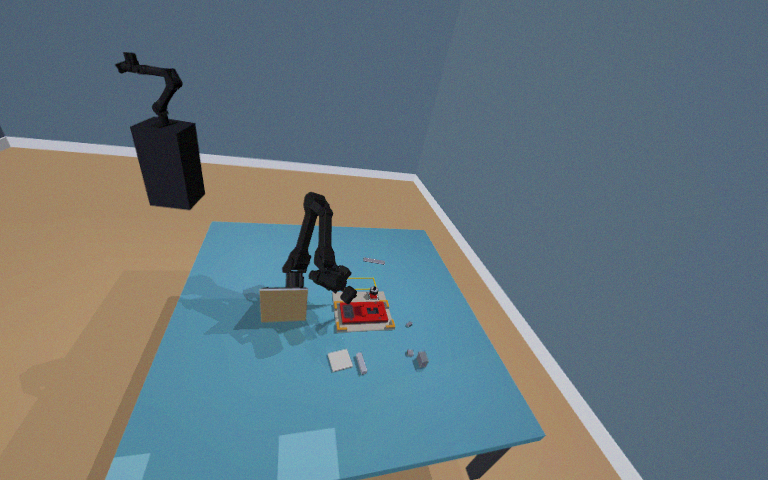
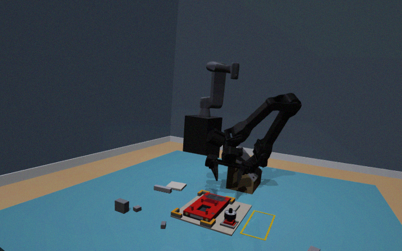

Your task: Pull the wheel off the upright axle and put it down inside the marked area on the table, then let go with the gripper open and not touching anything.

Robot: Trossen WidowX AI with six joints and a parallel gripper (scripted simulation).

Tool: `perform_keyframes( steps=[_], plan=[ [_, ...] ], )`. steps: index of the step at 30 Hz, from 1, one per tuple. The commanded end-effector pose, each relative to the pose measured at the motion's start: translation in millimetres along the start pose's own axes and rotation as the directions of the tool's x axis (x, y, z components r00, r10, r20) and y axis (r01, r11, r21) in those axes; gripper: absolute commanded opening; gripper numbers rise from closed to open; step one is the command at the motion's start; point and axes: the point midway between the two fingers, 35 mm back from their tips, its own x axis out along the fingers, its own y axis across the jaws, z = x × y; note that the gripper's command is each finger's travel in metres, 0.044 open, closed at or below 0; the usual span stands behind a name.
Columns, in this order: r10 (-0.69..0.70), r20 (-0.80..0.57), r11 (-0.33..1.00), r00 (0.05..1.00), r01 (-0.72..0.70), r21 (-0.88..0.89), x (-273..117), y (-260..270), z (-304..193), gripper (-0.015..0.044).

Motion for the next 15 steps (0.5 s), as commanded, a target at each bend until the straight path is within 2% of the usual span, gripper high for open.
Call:
perform_keyframes(
  steps=[1,4,9,15],
  plan=[
    [0.001,-0.002,1.0,1.0,-0.001,0.005,0,0,0,0.0374],
    [0.01,-0.033,0.997,0.999,-0.008,0.075,3,-5,2,0.03],
    [0.041,-0.144,0.948,0.989,0.007,0.318,13,-21,11,0.03],
    [0.08,-0.267,0.808,0.96,0.094,0.581,29,-35,27,0.03]
  ],
)
